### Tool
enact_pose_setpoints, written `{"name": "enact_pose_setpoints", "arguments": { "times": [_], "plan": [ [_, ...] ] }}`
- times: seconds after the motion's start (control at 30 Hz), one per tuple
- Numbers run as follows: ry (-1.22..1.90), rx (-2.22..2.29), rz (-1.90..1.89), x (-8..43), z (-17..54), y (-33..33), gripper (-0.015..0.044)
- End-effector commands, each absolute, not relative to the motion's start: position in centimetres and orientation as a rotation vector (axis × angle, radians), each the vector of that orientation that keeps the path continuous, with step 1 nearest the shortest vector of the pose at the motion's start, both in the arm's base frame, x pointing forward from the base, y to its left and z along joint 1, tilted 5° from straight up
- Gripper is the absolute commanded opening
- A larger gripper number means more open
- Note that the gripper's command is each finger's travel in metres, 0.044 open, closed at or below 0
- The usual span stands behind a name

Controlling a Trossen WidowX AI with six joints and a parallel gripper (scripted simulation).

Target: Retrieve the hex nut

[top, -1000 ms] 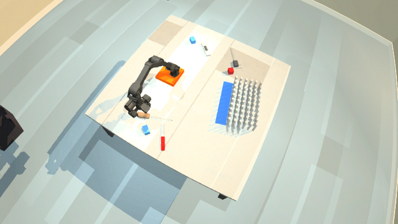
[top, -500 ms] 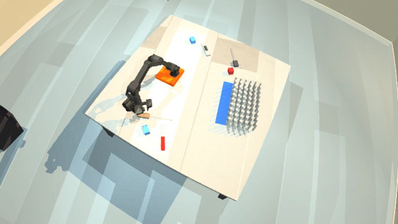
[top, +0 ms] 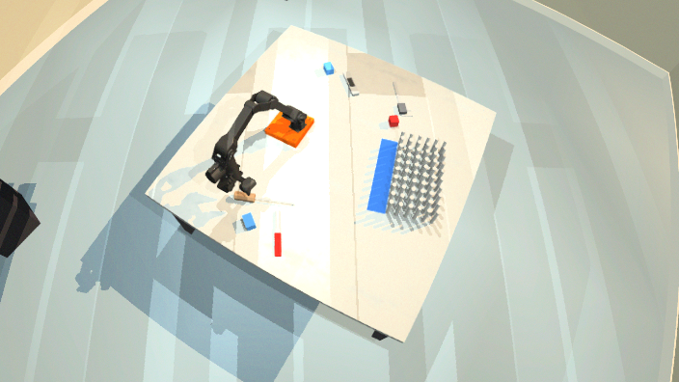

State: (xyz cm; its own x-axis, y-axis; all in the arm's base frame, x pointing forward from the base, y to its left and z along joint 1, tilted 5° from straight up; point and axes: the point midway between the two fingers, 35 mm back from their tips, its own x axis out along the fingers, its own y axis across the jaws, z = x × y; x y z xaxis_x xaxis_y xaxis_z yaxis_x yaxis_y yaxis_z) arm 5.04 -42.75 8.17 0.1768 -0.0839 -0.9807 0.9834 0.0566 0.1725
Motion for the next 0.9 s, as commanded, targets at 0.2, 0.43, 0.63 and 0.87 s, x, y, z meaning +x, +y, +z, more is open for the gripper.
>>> {"name": "enact_pose_setpoints", "arguments": {
  "times": [0.2,0.43,0.63,0.87],
  "plan": [
    [0.364,2.059,-1.561,4.65,8.21,-42.07,0.044],
    [0.364,2.059,-1.561,4.65,8.21,-42.07,0.044],
    [0.364,2.059,-1.561,4.65,8.21,-42.07,0.044],
    [0.364,2.059,-1.561,4.65,8.21,-42.07,0.0388]
  ]
}}
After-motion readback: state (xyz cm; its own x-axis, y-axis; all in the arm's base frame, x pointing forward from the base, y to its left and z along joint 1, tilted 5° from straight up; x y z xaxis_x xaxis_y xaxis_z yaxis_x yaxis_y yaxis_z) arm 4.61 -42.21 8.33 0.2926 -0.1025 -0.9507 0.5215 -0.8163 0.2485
